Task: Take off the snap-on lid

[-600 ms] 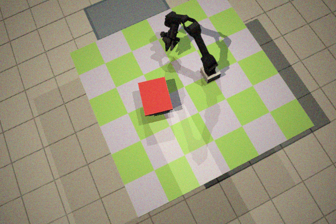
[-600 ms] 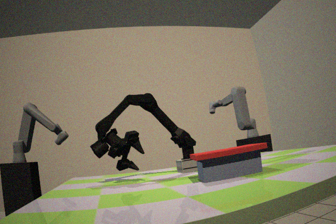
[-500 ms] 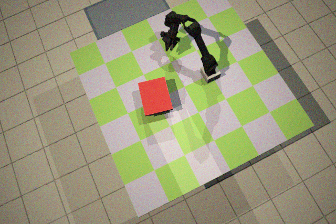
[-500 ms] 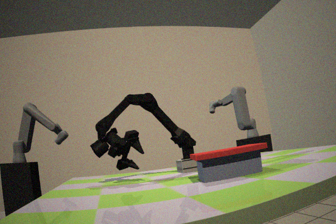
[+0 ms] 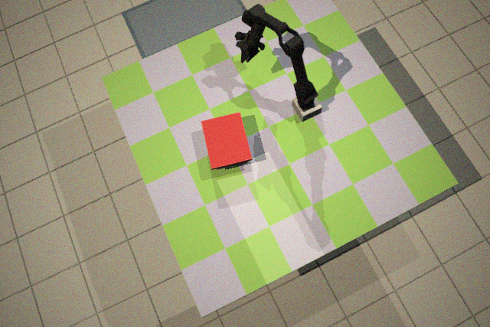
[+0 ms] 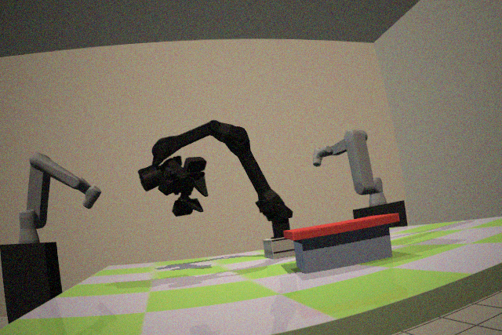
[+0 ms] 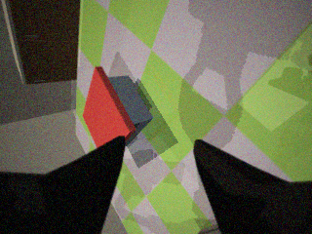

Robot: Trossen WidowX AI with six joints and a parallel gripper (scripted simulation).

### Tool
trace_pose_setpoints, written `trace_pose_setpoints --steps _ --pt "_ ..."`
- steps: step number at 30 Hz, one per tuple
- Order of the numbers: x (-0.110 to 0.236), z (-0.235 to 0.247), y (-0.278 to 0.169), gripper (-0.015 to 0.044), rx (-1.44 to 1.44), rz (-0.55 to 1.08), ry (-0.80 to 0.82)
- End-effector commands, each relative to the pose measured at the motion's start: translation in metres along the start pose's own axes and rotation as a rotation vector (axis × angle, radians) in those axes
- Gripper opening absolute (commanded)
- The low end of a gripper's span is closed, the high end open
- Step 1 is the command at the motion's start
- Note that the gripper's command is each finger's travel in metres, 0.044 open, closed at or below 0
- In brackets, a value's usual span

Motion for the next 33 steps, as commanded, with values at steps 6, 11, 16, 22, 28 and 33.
trace_pose_setpoints --steps 6,11,16,22,28,33 --pt "-0.058 0.047 -0.029 0.0235 -0.068 0.043 -0.245" --pt "-0.093 0.071 -0.055 0.0235 -0.091 -0.004 -0.385" --pt "-0.133 0.096 -0.095 0.0235 -0.112 -0.136 -0.499" --pt "-0.161 0.111 -0.137 0.0235 -0.131 -0.294 -0.510" --pt "-0.187 0.120 -0.195 0.0235 -0.180 -0.485 -0.380" --pt "-0.196 0.120 -0.227 0.0235 -0.230 -0.555 -0.248"
Point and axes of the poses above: the point midway between the two fingers, 35 mm back from their tips, its own x axis back along the fingers, its own z axis across the jaws, y = z × x, the point moved 8 cm from there along x, back along the fingers, and after that the axes turned 11 degrees about -x, right-handed, at the moved point
